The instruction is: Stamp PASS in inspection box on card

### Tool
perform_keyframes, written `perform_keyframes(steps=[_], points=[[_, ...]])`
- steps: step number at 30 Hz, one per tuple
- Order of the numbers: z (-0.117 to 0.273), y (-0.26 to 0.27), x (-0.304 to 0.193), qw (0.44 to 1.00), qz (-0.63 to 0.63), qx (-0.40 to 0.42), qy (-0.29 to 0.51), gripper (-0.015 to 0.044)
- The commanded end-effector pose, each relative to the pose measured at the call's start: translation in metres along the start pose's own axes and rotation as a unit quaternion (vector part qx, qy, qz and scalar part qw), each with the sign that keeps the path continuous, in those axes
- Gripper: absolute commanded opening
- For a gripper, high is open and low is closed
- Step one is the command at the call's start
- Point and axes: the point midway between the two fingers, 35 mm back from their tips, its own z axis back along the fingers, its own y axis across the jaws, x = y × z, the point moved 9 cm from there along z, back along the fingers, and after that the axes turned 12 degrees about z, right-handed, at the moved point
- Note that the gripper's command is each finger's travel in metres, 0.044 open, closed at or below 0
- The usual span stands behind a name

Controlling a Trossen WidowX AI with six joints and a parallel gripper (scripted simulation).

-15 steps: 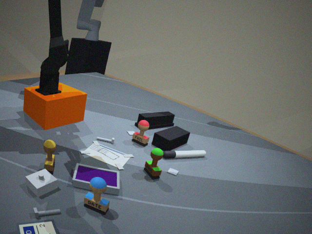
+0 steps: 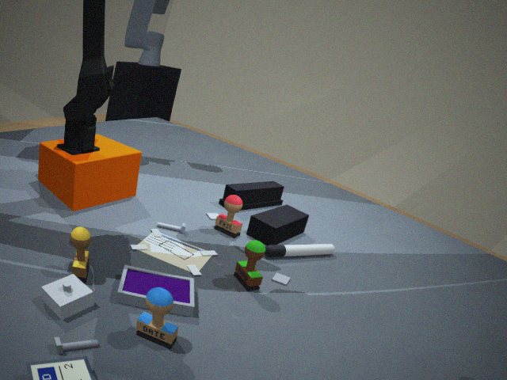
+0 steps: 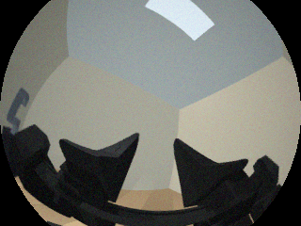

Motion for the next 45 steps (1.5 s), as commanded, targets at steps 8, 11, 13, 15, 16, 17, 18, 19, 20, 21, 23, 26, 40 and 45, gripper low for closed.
perform_keyframes(steps=[8, 11, 13, 15, 16, 17, 18, 19, 20, 21, 23, 26, 40, 45], points=[[0.014, -0.05, -0.106, 0.973, 0.011, -0.07, 0.219, 0.0212], [0.027, -0.068, -0.133, 0.956, 0.012, -0.096, 0.277, 0.0212], [0.035, -0.078, -0.146, 0.946, 0.011, -0.11, 0.306, 0.0212], [0.04, -0.083, -0.154, 0.939, 0.011, -0.117, 0.323, 0.0212], [0.043, -0.086, -0.159, 0.936, 0.012, -0.118, 0.332, 0.0212], [0.048, -0.09, -0.167, 0.93, 0.014, -0.12, 0.348, 0.0212], [0.055, -0.095, -0.178, 0.922, 0.017, -0.122, 0.368, 0.0212], [0.062, -0.1, -0.188, 0.913, 0.016, -0.126, 0.388, 0.0212], [0.067, -0.105, -0.196, 0.903, 0.012, -0.133, 0.407, 0.0212], [0.073, -0.109, -0.203, 0.894, 0.008, -0.139, 0.426, 0.0212], [0.085, -0.117, -0.217, 0.874, -0.001, -0.152, 0.462, 0.0212], [0.105, -0.129, -0.238, 0.838, -0.018, -0.172, 0.517, 0.0212], [0.254, -0.174, -0.312, 0.546, -0.141, -0.275, 0.779, 0.0212], [0.311, -0.178, -0.319, 0.411, -0.196, -0.294, 0.84, 0.0212]])
